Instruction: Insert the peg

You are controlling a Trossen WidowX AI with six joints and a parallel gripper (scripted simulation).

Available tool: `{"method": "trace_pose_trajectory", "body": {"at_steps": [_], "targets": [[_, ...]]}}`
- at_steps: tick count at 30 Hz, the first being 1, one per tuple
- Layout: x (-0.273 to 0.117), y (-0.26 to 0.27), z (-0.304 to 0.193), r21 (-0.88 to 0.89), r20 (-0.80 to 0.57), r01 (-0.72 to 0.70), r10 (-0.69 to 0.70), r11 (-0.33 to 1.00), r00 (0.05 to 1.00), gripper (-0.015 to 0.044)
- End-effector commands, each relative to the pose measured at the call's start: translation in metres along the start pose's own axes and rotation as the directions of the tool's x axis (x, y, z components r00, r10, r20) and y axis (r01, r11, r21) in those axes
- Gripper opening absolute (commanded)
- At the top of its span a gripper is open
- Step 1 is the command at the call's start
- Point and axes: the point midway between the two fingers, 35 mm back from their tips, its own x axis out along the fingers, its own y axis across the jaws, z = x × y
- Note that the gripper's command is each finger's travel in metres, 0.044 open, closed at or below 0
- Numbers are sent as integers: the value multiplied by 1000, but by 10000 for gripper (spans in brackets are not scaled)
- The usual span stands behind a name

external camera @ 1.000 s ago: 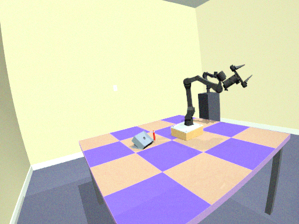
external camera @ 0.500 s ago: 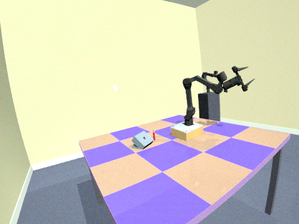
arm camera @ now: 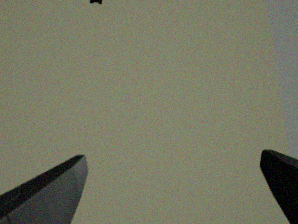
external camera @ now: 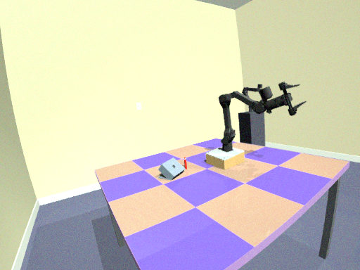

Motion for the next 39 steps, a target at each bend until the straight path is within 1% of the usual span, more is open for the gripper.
{"method": "trace_pose_trajectory", "body": {"at_steps": [1, 3, 12, 16, 20, 29, 39], "targets": [[0, 6, -20, 32, -45, -28, 30, 999, 999, 440], [-1, 10, -32, 50, -69, -43, 47, 998, 997, 440], [-10, 17, -81, 18, -170, -62, 64, 998, 983, 440], [-16, 15, -99, 48, -213, -53, 62, 997, 975, 440], [-22, 14, -121, 86, -262, -43, 65, 995, 963, 440], [-38, 26, -165, 211, -355, -62, 136, 975, 925, 440], [-63, 36, -215, 344, -460, -42, 208, 938, 863, 440]]}}
